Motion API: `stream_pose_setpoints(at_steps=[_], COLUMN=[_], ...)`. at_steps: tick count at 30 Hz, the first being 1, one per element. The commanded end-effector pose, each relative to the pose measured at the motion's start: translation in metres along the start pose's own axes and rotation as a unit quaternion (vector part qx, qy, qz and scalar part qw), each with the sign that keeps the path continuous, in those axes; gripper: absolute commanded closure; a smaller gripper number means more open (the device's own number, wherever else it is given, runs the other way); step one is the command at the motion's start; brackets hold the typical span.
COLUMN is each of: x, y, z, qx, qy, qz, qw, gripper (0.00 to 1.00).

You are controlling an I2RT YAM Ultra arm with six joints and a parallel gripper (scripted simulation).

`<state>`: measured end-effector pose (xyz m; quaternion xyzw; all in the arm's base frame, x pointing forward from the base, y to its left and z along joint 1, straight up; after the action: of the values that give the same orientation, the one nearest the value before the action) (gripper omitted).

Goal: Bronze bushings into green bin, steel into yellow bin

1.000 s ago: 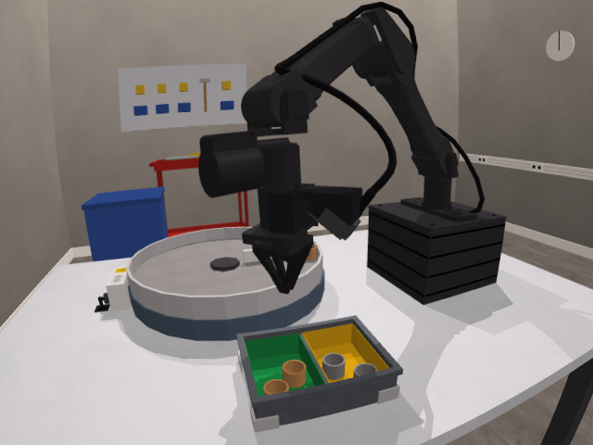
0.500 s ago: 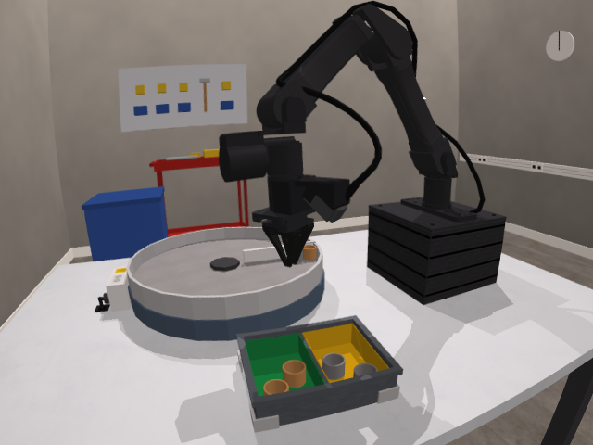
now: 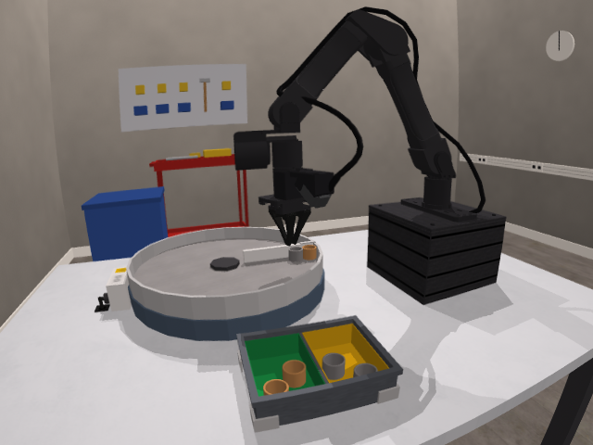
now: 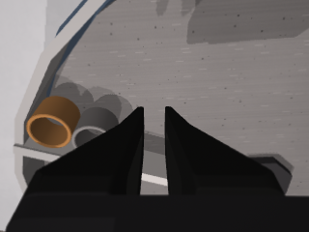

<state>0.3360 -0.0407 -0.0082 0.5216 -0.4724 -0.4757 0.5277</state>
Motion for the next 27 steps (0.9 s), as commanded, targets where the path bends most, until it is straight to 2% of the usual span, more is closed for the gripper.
stream_pose_setpoints(at_steps=[1, 6, 9, 10, 12, 13, 17, 19, 27], x=[0.017, 0.037, 0.043, 0.046, 0.046, 0.050, 0.052, 0.056, 0.054], y=[0.008, 0.009, 0.007, 0.009, 0.009, 0.012, 0.007, 0.011, 0.009], z=[0.006, 0.013, 0.024, 0.022, 0.022, 0.018, 0.028, 0.024, 0.025], qx=[0.017, 0.019, 0.007, 0.011, 0.011, 0.019, 0.011, 0.017, 0.015], qy=[-0.014, -0.036, -0.046, -0.048, -0.048, -0.050, -0.057, -0.059, -0.057], qz=[-0.002, -0.001, -0.005, -0.003, -0.003, -0.001, -0.003, -0.001, -0.002], qw=[1.000, 0.999, 0.999, 0.999, 0.999, 0.999, 0.998, 0.998, 0.998], gripper=[0.88, 0.88, 0.88, 0.88, 0.88, 0.88, 0.88, 0.88, 0.88])
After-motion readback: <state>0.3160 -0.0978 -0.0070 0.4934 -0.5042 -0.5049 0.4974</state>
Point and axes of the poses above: the point where the finger pads meet when closed, its own y axis back along the fingers, its own z axis across the jaws, x = y × z, the point moved 3 cm from there along y, back along the fingers, and after that the axes turned 12 degrees about -y, right-handed, at the moved point
